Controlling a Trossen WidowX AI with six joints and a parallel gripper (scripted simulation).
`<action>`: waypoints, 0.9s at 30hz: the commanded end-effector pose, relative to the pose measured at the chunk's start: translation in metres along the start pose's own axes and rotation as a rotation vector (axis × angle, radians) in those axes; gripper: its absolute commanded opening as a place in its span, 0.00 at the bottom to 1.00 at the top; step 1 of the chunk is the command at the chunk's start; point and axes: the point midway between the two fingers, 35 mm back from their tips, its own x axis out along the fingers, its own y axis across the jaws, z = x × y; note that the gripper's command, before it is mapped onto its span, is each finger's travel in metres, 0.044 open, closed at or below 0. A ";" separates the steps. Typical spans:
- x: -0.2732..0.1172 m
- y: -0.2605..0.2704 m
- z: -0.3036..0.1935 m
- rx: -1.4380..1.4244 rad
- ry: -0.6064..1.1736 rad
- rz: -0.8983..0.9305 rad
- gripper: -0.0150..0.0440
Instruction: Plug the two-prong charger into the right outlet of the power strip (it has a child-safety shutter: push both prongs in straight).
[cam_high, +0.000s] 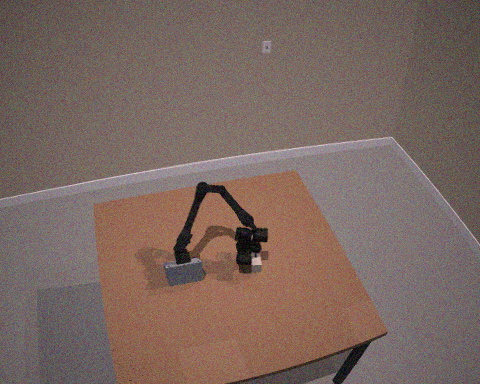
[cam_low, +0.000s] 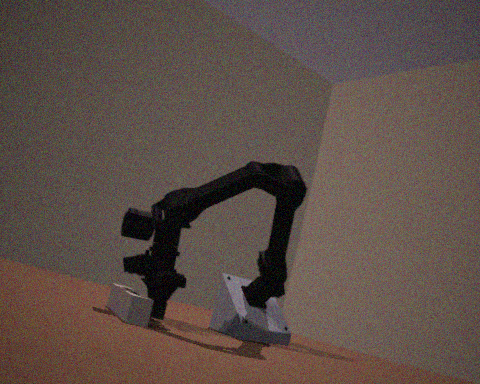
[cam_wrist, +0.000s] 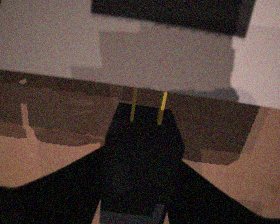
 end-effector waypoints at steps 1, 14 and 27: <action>-0.001 0.001 0.002 0.003 -0.002 0.006 0.25; -0.001 0.001 0.004 0.003 -0.002 0.006 0.25; -0.001 0.001 0.004 0.003 -0.002 0.006 0.25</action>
